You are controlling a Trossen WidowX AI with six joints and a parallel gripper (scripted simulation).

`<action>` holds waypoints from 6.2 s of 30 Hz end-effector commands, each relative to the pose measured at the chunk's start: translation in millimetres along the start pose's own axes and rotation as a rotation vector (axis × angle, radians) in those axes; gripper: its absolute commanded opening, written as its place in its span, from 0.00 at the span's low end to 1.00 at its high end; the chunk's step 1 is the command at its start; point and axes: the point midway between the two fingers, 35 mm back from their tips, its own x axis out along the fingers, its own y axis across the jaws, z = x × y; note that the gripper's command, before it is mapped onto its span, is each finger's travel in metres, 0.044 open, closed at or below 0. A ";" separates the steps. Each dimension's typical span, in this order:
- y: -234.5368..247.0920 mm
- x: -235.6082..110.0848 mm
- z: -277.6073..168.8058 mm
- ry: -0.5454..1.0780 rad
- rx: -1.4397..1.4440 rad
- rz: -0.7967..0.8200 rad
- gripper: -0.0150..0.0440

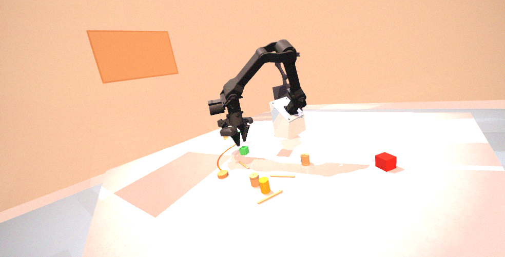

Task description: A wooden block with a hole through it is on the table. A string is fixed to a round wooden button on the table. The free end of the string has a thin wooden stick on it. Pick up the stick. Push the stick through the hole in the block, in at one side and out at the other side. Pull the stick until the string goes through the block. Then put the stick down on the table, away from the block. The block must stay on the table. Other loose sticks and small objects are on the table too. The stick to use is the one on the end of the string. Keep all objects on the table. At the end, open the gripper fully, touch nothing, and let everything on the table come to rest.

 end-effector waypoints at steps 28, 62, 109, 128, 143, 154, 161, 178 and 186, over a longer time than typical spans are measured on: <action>-2.3 30.3 -2.3 0.006 0.003 -0.001 0.49; -2.3 16.9 -2.0 0.006 0.003 -0.002 0.25; -3.2 30.6 -35.9 -0.573 0.007 -0.022 0.25; -4.1 38.1 -48.2 -0.807 0.015 -0.030 0.25; -0.7 38.0 -50.2 -0.862 0.013 -0.023 0.61; 1.2 -14.9 -87.6 -0.867 0.016 -0.021 0.67; 1.2 -14.9 -87.6 -0.867 0.016 -0.021 0.67; -0.2 -14.2 -86.8 -0.866 0.008 -0.030 0.71; -5.0 -6.2 -74.3 -0.634 -0.532 -0.326 1.00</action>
